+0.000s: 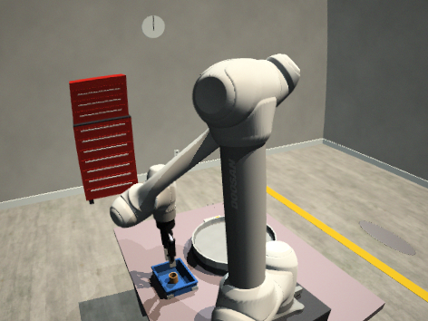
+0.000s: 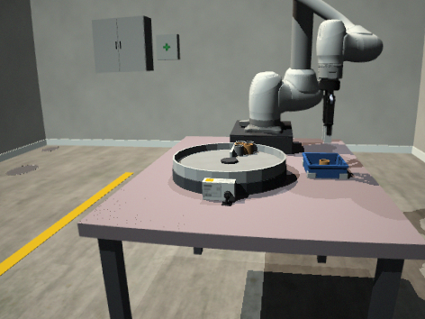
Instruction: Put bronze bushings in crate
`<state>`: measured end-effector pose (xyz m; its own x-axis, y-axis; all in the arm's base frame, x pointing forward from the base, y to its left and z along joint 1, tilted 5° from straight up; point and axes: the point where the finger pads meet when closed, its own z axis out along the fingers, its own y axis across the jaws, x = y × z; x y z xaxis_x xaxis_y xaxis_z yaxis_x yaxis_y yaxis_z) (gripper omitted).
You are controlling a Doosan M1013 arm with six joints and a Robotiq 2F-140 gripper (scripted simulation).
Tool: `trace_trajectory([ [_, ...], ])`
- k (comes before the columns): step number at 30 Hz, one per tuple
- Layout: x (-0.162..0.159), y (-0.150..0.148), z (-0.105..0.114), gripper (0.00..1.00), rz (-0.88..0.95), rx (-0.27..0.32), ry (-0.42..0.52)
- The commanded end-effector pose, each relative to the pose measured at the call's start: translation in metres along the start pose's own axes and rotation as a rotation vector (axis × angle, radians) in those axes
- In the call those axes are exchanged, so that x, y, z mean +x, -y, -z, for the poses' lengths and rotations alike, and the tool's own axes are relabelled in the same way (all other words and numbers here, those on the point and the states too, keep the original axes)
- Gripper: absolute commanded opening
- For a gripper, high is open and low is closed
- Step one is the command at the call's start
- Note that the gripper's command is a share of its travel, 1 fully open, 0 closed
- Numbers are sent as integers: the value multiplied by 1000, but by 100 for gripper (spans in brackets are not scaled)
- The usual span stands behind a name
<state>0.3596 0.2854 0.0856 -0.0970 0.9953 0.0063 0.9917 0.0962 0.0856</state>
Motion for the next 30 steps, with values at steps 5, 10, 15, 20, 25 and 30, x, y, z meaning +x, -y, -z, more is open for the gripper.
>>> trace_trajectory([
  [5,0,0,0,28,0,0,0],
  [10,0,0,0,28,0,0,0],
  [15,-1,0,0,28,2,0,0],
  [20,-7,0,0,28,19,0,0],
  [25,-22,0,0,28,63,0,0],
  [30,-37,1,0,28,105,0,0],
])
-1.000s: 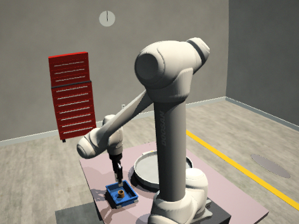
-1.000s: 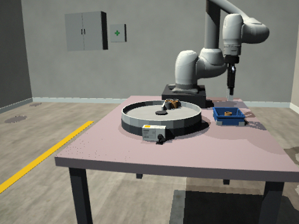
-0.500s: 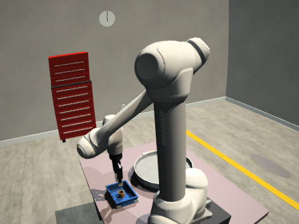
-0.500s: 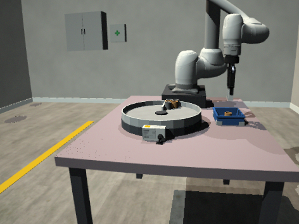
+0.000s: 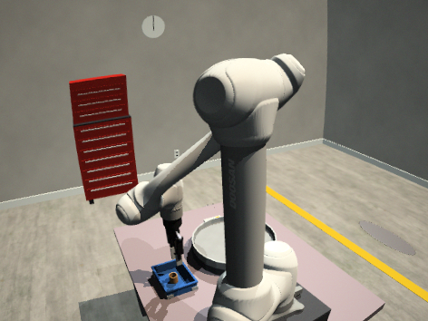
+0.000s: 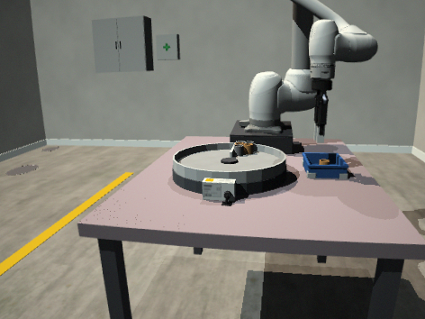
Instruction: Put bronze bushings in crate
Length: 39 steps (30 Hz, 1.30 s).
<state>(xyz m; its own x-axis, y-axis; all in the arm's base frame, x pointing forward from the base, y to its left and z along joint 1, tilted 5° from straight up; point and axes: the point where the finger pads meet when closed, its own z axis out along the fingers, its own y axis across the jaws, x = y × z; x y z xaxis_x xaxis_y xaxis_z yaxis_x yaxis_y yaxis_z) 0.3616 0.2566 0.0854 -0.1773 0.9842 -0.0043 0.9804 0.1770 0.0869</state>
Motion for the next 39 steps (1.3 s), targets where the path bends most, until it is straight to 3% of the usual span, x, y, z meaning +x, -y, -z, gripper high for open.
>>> trace_trajectory([
  [1,-14,2,0,28,40,1,-4],
  [32,-233,27,1,28,668,1,-6],
  [39,-266,31,1,28,763,1,-7],
])
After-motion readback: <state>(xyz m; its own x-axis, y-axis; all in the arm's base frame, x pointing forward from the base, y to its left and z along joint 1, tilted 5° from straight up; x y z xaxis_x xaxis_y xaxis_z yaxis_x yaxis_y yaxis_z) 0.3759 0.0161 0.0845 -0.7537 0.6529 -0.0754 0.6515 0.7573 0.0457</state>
